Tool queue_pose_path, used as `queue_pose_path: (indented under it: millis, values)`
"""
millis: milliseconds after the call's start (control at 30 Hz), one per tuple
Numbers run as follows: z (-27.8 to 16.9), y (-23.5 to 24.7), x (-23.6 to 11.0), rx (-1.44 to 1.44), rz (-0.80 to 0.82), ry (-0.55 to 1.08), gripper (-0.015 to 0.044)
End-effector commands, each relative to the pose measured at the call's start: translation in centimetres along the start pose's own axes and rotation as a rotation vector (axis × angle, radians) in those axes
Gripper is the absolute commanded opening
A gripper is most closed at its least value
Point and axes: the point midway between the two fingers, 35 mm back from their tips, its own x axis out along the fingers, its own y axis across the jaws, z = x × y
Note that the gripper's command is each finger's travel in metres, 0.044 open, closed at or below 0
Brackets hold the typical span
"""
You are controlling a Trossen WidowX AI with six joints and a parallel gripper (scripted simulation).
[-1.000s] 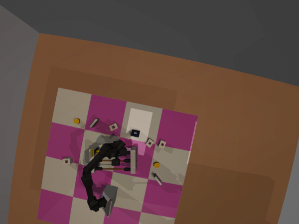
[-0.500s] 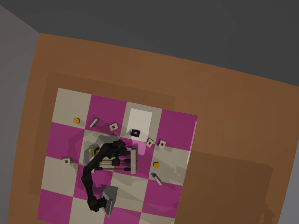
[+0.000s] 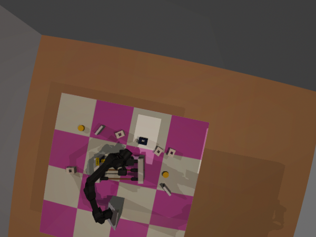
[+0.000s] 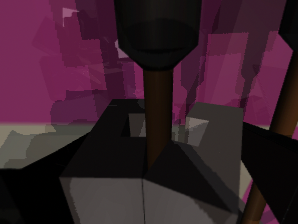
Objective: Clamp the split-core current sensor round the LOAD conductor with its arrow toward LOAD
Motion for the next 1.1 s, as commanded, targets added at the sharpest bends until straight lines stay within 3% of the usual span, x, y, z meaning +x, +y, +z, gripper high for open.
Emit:
queue_pose_path:
  millis: [0, 267, 1067]
  values:
    - [0.2, 0.1, -0.7, 0.003, 0.089, -0.010, 0.0000]
    - [0.1, -0.4, -1.5, -0.001, 0.275, -0.017, 0.0000]
    - [0.0, 0.6, -1.3, -0.005, 0.229, -0.013, 0.0000]
